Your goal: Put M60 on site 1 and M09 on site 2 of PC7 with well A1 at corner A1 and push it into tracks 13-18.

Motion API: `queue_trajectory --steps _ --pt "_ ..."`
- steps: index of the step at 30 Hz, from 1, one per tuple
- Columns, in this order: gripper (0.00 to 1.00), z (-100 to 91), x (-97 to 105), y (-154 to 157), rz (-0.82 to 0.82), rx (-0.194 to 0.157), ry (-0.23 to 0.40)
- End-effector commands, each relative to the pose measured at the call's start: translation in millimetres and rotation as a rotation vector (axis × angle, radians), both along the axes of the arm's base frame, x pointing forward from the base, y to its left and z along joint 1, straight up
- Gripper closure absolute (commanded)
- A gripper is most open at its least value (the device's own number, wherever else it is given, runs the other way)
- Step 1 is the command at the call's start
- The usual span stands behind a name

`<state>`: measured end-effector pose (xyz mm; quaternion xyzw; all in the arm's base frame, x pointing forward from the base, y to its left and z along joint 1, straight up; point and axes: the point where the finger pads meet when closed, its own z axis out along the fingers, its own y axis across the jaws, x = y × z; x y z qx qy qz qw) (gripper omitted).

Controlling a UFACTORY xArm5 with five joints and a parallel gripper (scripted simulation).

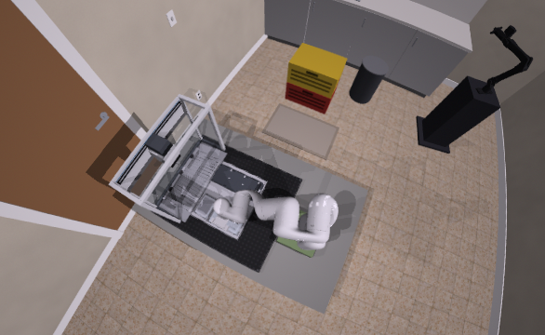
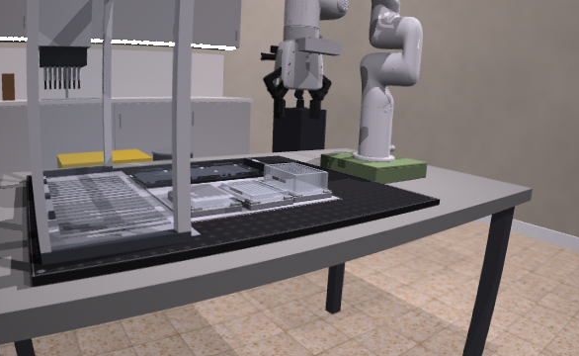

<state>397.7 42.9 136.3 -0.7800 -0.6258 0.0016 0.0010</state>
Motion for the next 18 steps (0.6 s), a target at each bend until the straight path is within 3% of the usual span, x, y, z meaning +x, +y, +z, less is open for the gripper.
queue_trajectory --steps 1,18 --pt "0.0 1.3 1.2 0.1 0.001 0.004 -0.003" --pt "0.0 -17.1 1.1 0.2 0.001 0.004 -0.003"
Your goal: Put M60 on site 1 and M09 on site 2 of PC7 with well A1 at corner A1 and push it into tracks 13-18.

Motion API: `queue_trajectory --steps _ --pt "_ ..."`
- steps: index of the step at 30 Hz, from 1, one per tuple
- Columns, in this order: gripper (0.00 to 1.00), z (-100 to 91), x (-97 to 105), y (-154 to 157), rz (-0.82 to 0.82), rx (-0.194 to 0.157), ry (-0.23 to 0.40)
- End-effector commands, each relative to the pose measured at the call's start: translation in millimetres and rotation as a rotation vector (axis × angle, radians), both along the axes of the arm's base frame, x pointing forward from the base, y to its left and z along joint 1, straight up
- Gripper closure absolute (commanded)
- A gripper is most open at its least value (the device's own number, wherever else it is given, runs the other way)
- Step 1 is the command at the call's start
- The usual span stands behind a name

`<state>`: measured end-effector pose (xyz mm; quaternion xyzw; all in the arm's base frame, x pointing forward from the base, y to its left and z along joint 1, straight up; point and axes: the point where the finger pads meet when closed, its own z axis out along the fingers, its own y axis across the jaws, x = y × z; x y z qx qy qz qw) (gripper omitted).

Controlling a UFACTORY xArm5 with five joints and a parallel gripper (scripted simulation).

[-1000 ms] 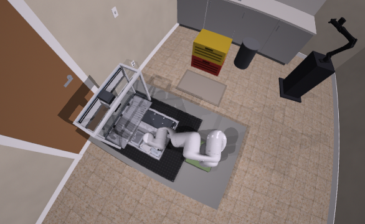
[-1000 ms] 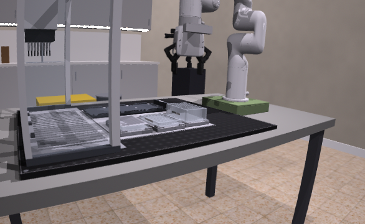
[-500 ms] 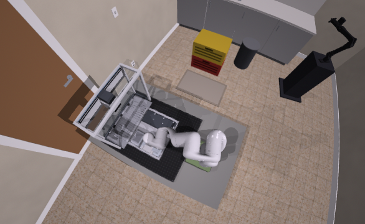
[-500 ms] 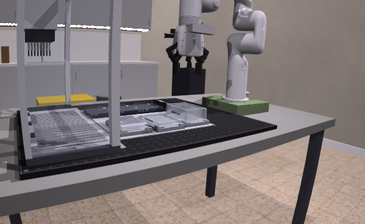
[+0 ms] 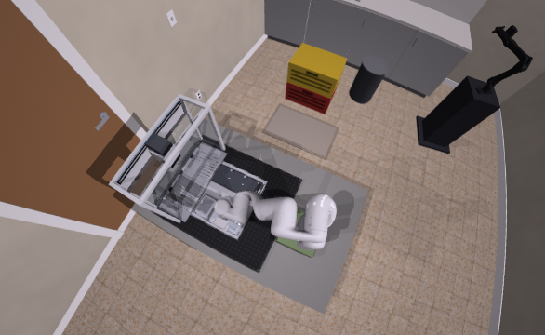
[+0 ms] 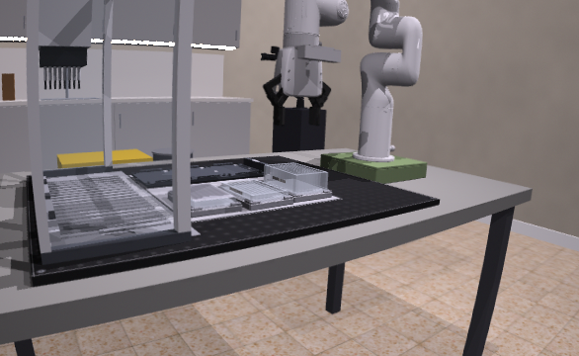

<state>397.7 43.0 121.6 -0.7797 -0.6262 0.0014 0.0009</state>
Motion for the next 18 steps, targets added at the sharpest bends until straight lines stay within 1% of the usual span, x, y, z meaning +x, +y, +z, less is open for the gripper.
queue_trajectory --steps 1,12,14,18 --pt "0.0 -4.0 1.1 0.1 0.0 0.004 -0.003" --pt "0.0 -22.4 1.0 0.2 0.0 0.004 -0.003" --pt "0.0 -22.4 1.0 0.2 0.0 0.004 -0.003" --pt "0.0 -29.1 1.0 0.2 0.0 0.004 -0.003"
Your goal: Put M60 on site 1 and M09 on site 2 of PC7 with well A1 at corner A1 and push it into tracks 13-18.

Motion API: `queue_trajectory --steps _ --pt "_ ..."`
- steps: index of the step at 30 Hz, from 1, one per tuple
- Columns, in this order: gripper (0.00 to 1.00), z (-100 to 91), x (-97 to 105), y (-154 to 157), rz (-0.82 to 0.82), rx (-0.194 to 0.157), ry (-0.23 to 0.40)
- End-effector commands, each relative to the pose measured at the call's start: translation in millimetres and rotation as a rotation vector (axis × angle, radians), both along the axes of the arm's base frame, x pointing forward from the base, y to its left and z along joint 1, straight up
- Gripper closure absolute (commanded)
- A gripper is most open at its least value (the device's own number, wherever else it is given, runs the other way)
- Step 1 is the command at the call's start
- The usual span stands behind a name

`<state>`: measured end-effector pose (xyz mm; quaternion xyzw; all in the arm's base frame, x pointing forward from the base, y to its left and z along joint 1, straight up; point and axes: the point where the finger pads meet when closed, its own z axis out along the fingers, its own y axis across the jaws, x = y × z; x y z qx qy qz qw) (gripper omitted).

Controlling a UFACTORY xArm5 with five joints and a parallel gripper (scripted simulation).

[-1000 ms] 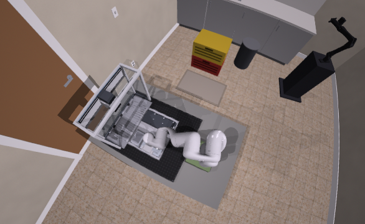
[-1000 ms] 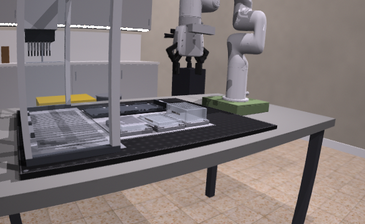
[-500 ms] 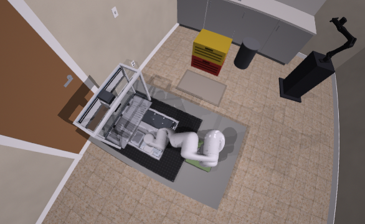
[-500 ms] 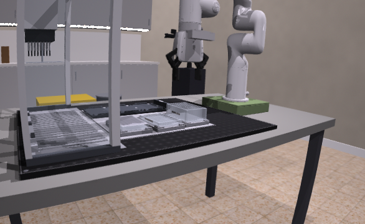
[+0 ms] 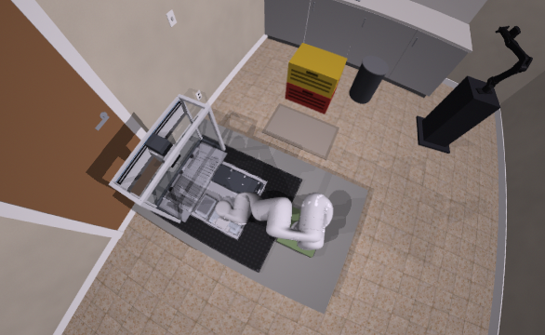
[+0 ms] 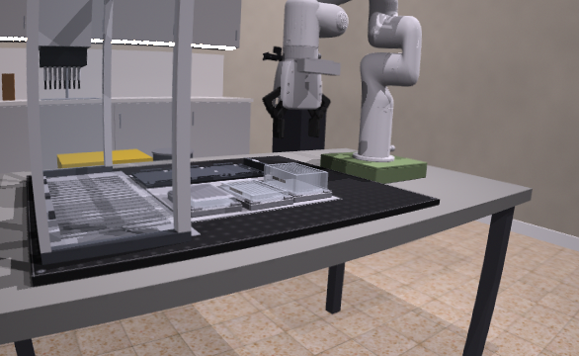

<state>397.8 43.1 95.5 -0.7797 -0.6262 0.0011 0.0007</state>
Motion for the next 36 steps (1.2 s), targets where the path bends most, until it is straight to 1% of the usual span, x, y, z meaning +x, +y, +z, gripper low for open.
queue_trajectory --steps 1,22,36 --pt "0.0 -4.6 0.9 0.1 0.0 0.004 -0.002" --pt "0.0 -36.3 0.8 0.2 0.0 0.004 -0.002" --pt "0.0 -37.1 0.8 0.2 0.0 0.004 -0.002"
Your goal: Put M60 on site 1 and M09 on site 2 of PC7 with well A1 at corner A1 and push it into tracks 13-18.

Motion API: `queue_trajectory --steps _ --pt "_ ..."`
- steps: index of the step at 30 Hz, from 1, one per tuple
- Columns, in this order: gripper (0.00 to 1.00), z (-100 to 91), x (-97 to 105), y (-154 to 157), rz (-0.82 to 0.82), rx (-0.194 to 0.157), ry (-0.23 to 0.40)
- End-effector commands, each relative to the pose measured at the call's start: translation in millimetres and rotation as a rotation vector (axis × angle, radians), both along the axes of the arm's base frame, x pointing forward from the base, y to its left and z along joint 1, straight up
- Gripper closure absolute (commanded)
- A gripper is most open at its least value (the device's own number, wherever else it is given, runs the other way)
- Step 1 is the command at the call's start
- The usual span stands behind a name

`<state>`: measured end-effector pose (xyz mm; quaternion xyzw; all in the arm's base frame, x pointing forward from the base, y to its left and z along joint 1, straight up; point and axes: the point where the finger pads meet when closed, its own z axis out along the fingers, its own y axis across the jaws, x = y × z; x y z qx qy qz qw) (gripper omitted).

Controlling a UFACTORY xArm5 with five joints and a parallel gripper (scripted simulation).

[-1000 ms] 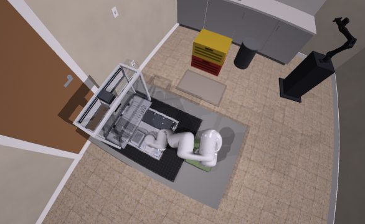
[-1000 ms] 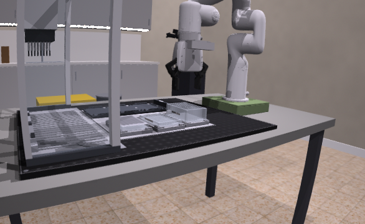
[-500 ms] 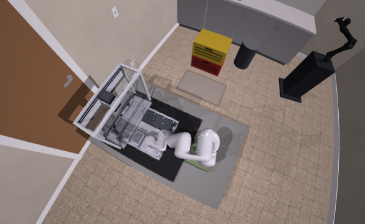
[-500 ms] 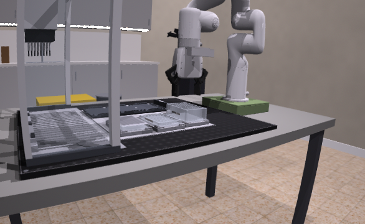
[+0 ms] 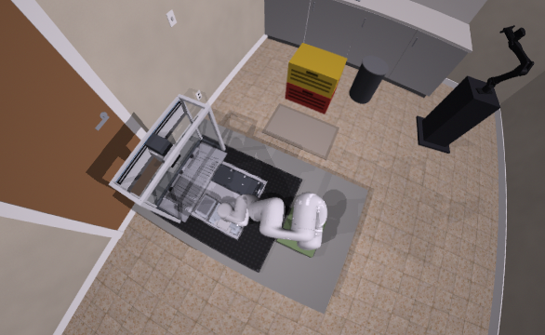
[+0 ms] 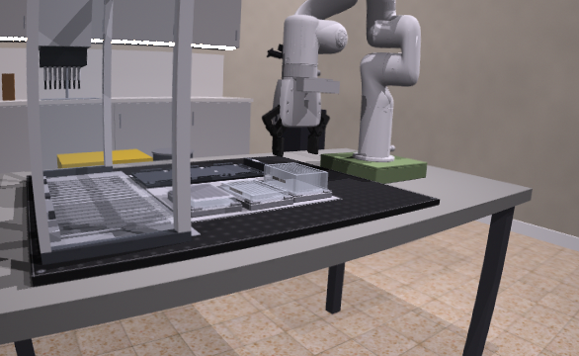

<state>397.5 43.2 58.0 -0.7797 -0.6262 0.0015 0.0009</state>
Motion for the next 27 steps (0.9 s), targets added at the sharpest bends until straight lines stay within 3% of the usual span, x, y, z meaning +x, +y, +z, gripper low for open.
queue_trajectory --steps 1,27 --pt "0.0 -0.3 1.2 0.1 0.0 0.004 -0.003" --pt "0.0 -15.6 1.2 0.2 0.0 0.004 -0.003"
